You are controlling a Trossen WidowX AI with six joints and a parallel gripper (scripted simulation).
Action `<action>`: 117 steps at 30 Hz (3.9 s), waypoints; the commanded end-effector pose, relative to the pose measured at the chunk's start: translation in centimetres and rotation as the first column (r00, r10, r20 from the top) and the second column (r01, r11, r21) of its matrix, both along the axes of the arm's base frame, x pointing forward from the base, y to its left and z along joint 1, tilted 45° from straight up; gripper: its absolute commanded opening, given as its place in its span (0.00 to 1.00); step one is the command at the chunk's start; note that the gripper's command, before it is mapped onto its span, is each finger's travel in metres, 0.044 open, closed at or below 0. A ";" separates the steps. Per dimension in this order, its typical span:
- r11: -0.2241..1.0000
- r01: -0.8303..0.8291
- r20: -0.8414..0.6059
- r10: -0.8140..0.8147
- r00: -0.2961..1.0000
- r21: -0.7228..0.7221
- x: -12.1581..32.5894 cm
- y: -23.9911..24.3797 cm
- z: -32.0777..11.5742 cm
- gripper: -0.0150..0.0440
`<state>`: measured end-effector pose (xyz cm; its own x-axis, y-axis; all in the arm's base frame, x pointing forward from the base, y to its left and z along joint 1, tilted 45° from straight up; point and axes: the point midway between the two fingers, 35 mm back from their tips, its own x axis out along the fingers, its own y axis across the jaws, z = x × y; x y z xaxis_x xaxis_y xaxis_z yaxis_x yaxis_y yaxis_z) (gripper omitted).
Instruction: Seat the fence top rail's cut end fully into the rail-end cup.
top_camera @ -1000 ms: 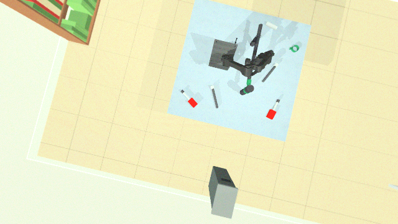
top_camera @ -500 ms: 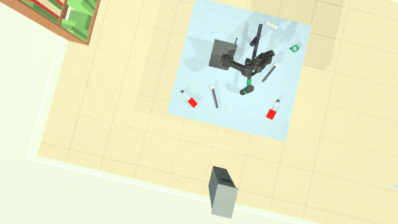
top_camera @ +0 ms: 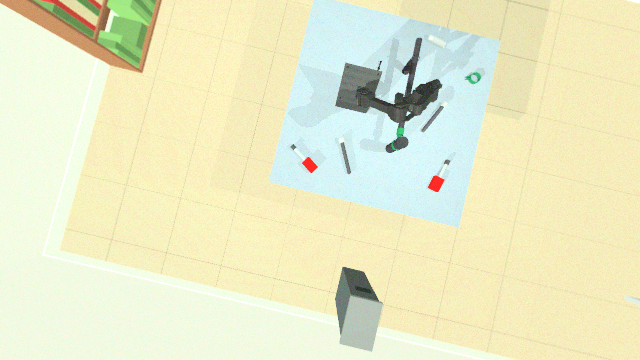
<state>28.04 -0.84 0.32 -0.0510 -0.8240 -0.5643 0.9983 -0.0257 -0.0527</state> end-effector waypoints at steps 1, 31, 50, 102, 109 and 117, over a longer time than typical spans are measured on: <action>1.000 -0.001 0.014 0.001 1.000 0.010 0.3 0.5 0.0 0.25; 1.000 0.000 0.000 0.000 1.000 -0.001 0.1 -0.7 0.7 0.25; 1.000 0.000 0.000 0.000 1.000 -0.001 0.1 -0.7 0.7 0.25; 1.000 0.006 -0.004 -0.006 1.000 0.008 0.2 -0.6 0.9 0.25; 1.000 0.006 -0.004 -0.006 1.000 0.008 0.3 -0.6 1.0 0.25; 1.000 0.006 -0.004 -0.006 1.000 0.008 0.4 -0.6 1.1 0.25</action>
<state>28.07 -1.28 0.69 -0.0746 -0.8067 -0.5863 0.9970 -0.0468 -0.0624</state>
